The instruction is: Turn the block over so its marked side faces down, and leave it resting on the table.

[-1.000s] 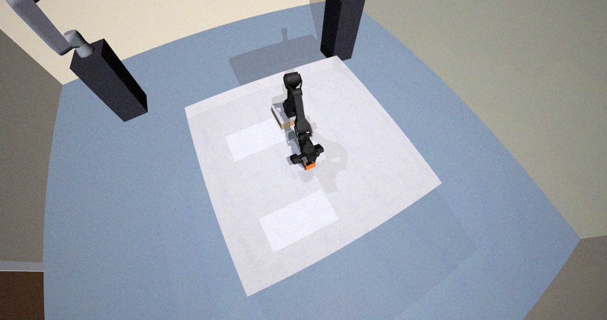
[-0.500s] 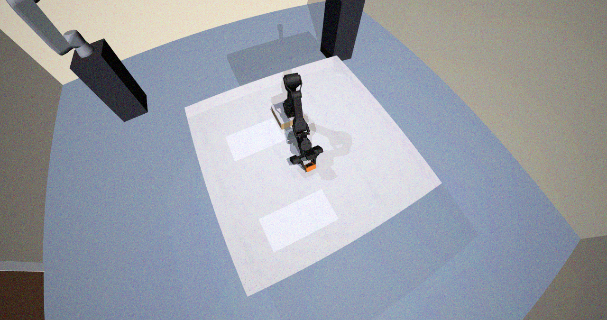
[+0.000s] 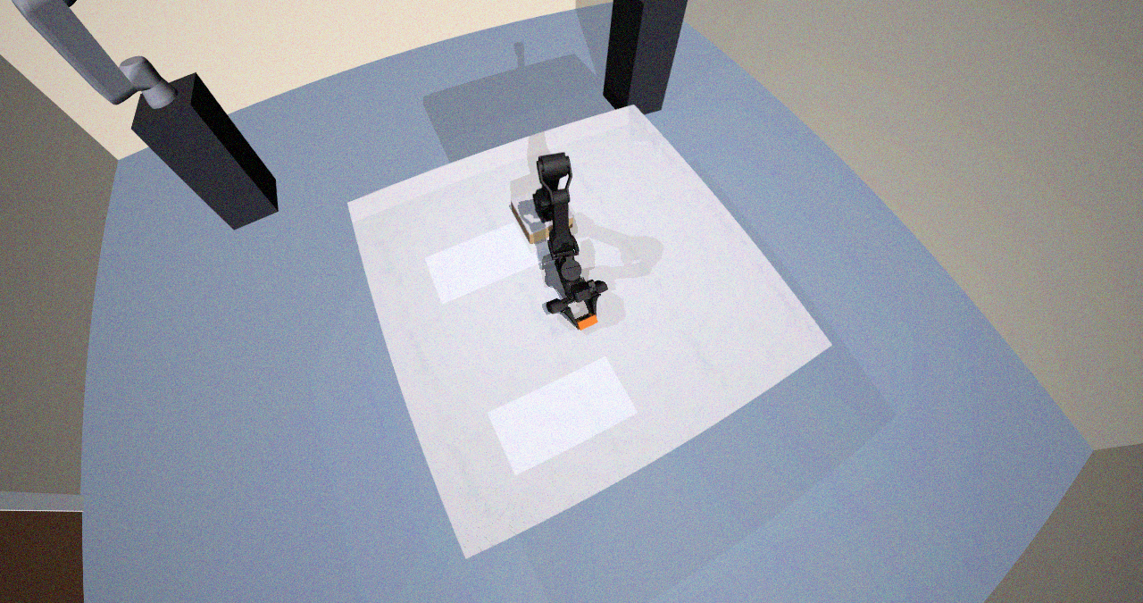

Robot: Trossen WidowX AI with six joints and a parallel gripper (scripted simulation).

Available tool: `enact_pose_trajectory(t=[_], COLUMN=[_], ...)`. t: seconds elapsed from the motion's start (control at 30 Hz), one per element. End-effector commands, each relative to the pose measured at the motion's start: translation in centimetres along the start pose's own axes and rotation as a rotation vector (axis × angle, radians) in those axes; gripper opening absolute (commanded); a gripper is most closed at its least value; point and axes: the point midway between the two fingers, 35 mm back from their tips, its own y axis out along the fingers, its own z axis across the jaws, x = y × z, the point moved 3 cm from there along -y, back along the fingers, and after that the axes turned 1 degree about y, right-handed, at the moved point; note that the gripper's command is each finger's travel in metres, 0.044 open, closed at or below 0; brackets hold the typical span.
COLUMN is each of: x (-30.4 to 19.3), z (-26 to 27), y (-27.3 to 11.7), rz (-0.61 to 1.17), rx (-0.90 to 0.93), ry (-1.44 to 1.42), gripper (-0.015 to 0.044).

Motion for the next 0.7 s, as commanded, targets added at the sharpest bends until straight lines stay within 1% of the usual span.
enact_pose_trajectory(t=[0.0,0.3,0.67], x=[-1.6,-2.4,-3.0], z=[0.1,0.2,0.5], y=[0.1,-0.4,-1.9], rz=[-0.013,-0.131,-0.266], rx=[0.005,0.006,0.008], ry=[0.006,-0.003,-0.018], gripper=[0.0000,0.0000,0.0000])
